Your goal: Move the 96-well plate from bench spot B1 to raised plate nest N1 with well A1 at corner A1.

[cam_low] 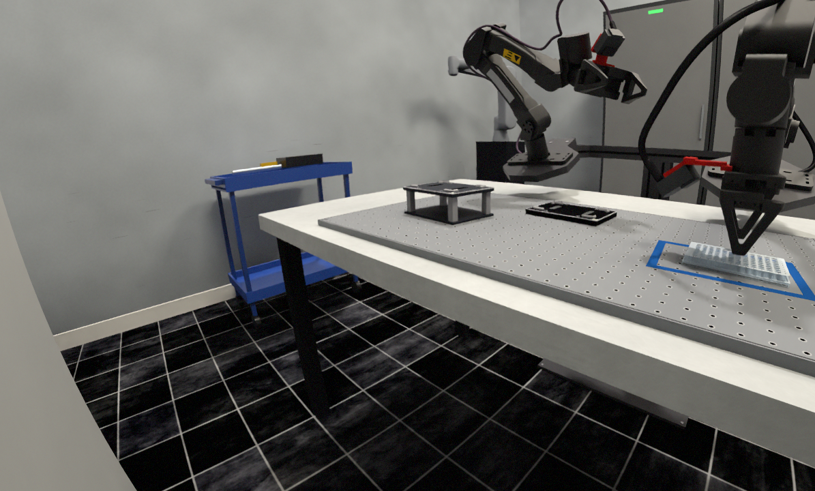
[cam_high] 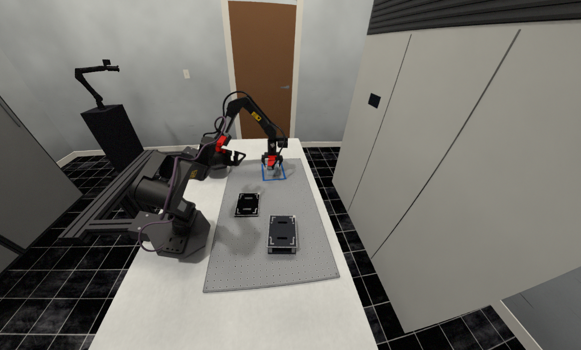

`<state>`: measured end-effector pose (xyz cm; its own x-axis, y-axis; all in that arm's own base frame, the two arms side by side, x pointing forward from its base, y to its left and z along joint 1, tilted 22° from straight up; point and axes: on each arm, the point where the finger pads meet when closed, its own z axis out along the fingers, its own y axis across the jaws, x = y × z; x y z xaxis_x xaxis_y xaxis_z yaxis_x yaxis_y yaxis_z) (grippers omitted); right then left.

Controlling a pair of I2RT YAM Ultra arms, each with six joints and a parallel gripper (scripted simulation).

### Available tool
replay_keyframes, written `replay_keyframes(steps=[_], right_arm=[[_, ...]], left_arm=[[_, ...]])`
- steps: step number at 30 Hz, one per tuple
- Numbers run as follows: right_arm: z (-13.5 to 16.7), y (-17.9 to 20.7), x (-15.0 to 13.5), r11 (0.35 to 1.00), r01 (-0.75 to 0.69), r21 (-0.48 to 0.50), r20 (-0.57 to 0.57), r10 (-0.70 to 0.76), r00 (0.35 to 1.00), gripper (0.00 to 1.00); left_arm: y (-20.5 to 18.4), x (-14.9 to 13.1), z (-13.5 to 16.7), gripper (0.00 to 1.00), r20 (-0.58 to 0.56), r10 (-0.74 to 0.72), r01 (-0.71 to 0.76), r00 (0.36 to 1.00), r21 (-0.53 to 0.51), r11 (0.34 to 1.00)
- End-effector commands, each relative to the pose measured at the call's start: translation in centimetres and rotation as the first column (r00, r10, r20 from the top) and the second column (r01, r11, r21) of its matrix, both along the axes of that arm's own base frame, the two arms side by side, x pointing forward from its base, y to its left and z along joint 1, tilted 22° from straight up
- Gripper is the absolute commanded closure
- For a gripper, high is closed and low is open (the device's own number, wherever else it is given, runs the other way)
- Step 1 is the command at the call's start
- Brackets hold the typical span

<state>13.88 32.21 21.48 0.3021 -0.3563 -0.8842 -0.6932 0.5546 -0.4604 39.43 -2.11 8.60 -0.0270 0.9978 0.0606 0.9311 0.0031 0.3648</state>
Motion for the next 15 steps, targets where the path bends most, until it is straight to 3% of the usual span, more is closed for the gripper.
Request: replay_keyframes(steps=[1, 15], right_arm=[[0.7, 0.2, -0.4, 1.000, -0.014, 0.026, 0.009, 0.013, 1.000, 0.00], [0.7, 0.2, -0.4, 1.000, -0.014, 0.026, 0.009, 0.013, 1.000, 0.00]], left_arm=[[-0.1, 0.4, -0.7, 0.00, 0.008, -0.008, 0.008, 1.000, -0.009, 1.000], [0.0, 1.0, -2.1, 0.00, 0.008, -0.007, 0.007, 1.000, -0.010, 1.000]])
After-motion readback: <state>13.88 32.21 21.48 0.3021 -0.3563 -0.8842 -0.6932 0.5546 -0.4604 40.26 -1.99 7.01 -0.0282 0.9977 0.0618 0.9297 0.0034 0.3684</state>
